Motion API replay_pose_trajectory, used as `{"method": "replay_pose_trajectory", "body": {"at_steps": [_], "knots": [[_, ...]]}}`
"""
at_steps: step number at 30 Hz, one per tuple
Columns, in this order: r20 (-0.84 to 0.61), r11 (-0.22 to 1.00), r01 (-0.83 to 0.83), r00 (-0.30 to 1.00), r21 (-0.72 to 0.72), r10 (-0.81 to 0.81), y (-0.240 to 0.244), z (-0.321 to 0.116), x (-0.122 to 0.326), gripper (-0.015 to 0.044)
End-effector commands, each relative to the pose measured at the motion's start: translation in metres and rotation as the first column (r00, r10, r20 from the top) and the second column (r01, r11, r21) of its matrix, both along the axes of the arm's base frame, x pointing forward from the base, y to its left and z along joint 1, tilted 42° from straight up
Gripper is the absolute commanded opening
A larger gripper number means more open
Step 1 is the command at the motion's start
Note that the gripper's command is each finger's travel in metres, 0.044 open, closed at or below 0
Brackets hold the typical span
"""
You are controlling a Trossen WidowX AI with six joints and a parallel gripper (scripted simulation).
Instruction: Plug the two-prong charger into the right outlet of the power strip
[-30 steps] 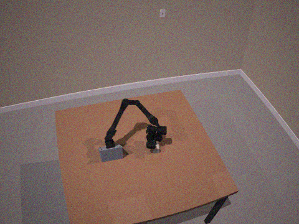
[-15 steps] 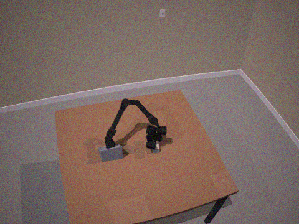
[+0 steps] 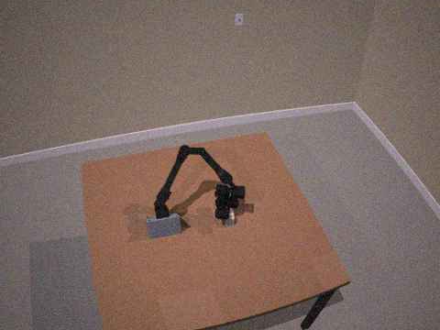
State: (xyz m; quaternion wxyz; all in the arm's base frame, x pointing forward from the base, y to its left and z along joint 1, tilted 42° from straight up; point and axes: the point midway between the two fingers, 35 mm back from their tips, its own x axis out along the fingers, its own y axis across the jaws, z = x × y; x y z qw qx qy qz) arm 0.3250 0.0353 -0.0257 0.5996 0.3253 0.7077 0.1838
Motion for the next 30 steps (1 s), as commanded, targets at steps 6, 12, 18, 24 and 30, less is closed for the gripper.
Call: {"method": "replay_pose_trajectory", "body": {"at_steps": [6,12,18,24,30], "knots": [[0.024,1.000,0.003,1.000,-0.005,-0.003,-0.0012,0.0011,0.0058,0.0000],[0.024,1.000,0.003,1.000,-0.005,-0.003,-0.0009,0.0007,0.0064,0.0000],[0.024,1.000,0.003,1.000,-0.005,-0.003,-0.0005,0.0002,0.0068,0.0000],[0.024,1.000,0.003,1.000,-0.005,-0.003,-0.0001,-0.0004,0.0072,0.0000],[0.024,1.000,0.003,1.000,-0.005,-0.003,0.0000,-0.0011,0.0075,0.0000]]}}
